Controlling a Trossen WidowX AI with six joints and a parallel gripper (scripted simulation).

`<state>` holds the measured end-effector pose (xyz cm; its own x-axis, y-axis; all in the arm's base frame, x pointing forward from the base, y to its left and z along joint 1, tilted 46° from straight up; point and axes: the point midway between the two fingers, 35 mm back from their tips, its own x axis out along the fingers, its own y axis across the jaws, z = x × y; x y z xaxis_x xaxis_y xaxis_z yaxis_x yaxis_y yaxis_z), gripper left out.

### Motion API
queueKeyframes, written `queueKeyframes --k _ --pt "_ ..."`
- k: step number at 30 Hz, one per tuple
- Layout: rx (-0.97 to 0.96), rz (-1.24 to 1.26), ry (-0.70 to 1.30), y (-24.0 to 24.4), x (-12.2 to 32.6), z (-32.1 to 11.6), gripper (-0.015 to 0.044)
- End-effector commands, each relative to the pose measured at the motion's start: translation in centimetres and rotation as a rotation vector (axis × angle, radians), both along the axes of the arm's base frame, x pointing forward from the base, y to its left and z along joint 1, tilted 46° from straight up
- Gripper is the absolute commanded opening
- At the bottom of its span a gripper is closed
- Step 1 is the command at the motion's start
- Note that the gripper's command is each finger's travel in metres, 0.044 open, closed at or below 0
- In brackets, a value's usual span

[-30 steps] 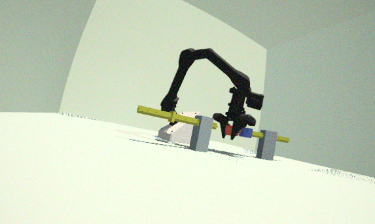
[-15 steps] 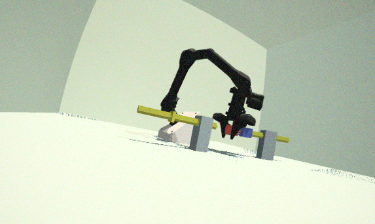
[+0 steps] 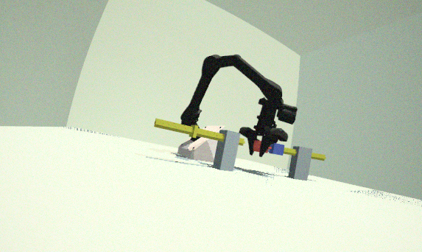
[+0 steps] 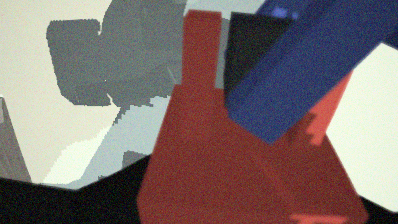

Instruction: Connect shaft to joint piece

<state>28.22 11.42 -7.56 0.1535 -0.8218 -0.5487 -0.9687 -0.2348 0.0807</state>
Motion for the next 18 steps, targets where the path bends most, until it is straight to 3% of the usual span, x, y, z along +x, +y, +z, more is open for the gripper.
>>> queueKeyframes --k 1,4,15,18 --pt "0.001 -0.002 -0.001 0.0 -0.03 -0.01 0.0131" --pt "0.001 -0.002 -0.001 0.0 -0.03 -0.01 0.0147" --pt "0.001 -0.002 -0.001 0.0 -0.03 -0.01 0.0436" --pt "0.001 -0.002 -0.001 0.0 -0.03 -0.01 0.044"
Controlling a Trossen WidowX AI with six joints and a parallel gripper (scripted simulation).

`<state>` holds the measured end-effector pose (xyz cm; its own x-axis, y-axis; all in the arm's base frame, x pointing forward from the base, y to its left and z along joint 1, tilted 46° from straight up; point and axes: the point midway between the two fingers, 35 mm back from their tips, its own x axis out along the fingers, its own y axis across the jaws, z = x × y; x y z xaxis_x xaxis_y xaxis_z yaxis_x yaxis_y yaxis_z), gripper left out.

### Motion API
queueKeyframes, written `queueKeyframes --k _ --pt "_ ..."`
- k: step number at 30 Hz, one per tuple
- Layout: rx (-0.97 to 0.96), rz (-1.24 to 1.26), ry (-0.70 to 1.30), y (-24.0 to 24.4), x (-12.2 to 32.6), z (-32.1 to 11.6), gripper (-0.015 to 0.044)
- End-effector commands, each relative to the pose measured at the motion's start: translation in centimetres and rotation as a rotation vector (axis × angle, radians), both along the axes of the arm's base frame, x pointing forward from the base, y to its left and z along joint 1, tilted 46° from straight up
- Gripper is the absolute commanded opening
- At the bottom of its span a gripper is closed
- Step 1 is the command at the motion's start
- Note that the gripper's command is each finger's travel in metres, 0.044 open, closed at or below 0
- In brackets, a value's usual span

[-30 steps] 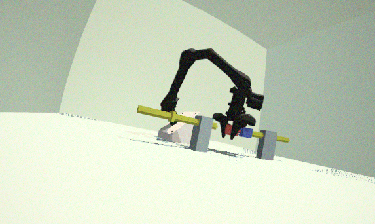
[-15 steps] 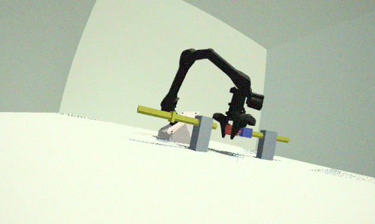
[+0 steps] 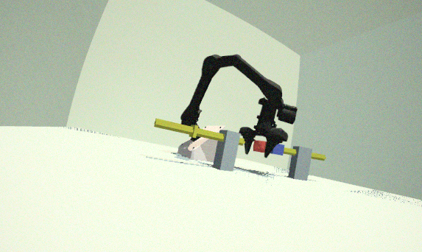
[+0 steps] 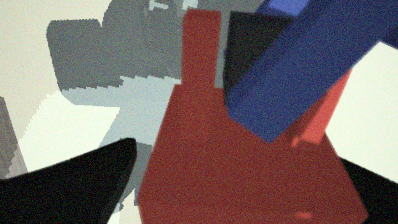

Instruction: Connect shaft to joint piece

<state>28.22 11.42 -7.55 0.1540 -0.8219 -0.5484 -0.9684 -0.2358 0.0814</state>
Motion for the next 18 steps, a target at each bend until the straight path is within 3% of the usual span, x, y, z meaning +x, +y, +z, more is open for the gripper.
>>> queueKeyframes --k 1,10,18 --pt "0.001 -0.003 -0.002 0.0 -0.03 -0.01 0.044" --pt "0.006 -0.006 -0.001 0.0 -0.04 0.01 0.044" --pt "0.238 -0.07 0.048 0.57 -0.24 0.92 0.044"
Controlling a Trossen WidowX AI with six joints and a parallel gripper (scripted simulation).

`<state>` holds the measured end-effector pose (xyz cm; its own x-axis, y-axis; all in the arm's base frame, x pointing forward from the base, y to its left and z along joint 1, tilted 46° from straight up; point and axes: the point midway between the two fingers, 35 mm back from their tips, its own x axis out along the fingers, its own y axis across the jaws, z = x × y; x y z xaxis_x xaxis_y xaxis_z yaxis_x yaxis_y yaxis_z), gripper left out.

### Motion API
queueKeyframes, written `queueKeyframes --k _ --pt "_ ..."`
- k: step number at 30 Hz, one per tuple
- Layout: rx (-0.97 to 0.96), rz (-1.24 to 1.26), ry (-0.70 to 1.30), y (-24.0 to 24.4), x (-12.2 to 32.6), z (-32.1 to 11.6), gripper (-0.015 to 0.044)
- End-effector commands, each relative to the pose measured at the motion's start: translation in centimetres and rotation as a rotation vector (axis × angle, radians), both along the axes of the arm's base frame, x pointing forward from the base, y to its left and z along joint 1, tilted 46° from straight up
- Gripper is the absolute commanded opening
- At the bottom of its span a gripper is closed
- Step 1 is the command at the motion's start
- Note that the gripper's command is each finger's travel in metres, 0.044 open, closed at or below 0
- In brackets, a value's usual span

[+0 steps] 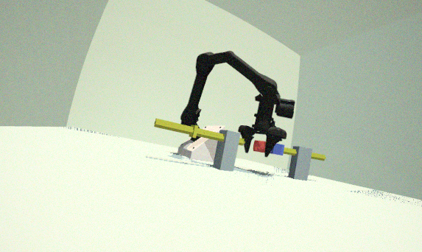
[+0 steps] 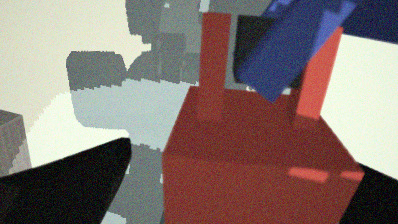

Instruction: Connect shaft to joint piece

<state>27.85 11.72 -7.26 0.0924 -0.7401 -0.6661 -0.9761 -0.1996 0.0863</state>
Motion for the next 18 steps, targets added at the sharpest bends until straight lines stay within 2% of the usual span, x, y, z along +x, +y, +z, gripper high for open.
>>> queueKeyframes --k 1,7,18 --pt "0.127 -0.026 0.015 0.42 0.13 0.78 0.044" --pt "0.308 -0.033 0.032 1.32 0.29 1.72 0.044" --pt "0.304 -0.036 0.025 1.38 0.35 1.73 0.044"
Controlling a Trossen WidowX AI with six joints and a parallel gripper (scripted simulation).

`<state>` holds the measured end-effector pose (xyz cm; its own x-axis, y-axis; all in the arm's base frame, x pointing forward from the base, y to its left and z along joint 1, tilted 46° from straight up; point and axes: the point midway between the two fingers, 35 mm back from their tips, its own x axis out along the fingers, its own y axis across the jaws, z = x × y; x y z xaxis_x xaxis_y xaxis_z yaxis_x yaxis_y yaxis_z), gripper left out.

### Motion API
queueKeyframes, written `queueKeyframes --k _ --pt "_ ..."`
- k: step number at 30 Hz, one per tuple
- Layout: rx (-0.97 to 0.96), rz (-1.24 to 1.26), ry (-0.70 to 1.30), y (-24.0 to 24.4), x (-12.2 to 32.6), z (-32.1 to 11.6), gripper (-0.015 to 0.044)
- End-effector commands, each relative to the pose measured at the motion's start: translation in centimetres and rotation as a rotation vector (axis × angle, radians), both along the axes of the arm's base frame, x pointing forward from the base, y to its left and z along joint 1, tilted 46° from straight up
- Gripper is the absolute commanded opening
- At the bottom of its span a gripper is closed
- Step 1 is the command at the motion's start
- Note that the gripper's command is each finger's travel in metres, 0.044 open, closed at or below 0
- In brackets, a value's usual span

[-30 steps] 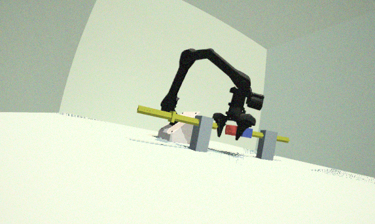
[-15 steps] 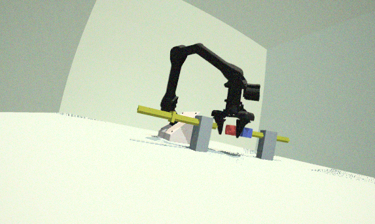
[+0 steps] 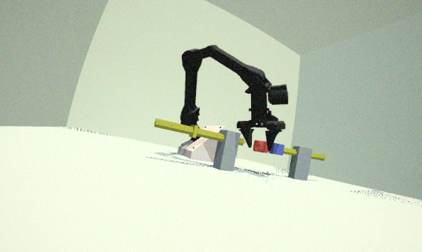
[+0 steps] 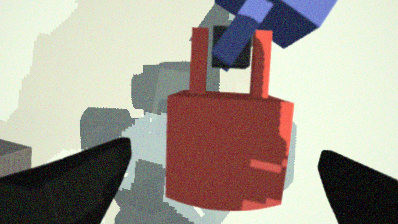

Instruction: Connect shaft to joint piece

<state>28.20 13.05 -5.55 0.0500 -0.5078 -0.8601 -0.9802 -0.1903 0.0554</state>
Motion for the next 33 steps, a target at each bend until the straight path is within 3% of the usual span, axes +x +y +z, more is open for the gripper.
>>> queueKeyframes --k 1,33 --pt "-0.002 -0.019 -0.012 0.2 0.0 0.1 0.044" --pt "-0.071 -0.86 -0.662 7.8 -0.8 6.5 0.044"
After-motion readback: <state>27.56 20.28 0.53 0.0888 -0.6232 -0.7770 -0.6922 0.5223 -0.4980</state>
